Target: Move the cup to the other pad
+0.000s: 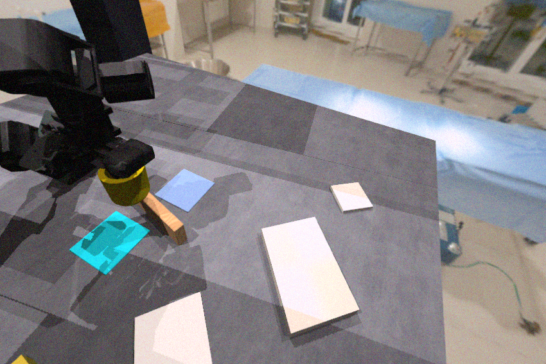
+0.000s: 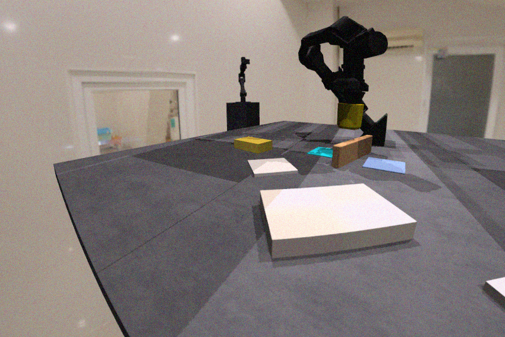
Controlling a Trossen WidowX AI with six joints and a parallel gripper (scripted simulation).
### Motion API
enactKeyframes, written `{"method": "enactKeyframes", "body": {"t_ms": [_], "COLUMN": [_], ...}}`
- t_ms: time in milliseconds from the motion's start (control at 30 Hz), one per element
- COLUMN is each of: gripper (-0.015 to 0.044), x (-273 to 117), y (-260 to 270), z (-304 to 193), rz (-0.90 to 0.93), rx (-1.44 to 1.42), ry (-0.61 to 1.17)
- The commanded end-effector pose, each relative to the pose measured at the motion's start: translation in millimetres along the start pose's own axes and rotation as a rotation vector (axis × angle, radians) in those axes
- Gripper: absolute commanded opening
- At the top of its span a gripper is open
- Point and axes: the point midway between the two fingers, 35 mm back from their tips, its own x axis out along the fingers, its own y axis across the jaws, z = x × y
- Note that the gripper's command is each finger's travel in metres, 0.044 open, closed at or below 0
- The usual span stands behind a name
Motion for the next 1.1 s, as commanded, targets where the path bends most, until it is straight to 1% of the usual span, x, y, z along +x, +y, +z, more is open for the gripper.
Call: {"method": "enactKeyframes", "body": {"t_ms": [0, 833, 1067], "gripper": [0.0000, 0.0000, 0.0000], "x": [1, 1, 5], "y": [-3, -16, -16], "z": [9, 61, 61], "rz": [0.001, -0.001, 0.000], "rx": [-0.004, -0.005, -0.005], "ry": [-0.005, -0.008, -0.008]}}
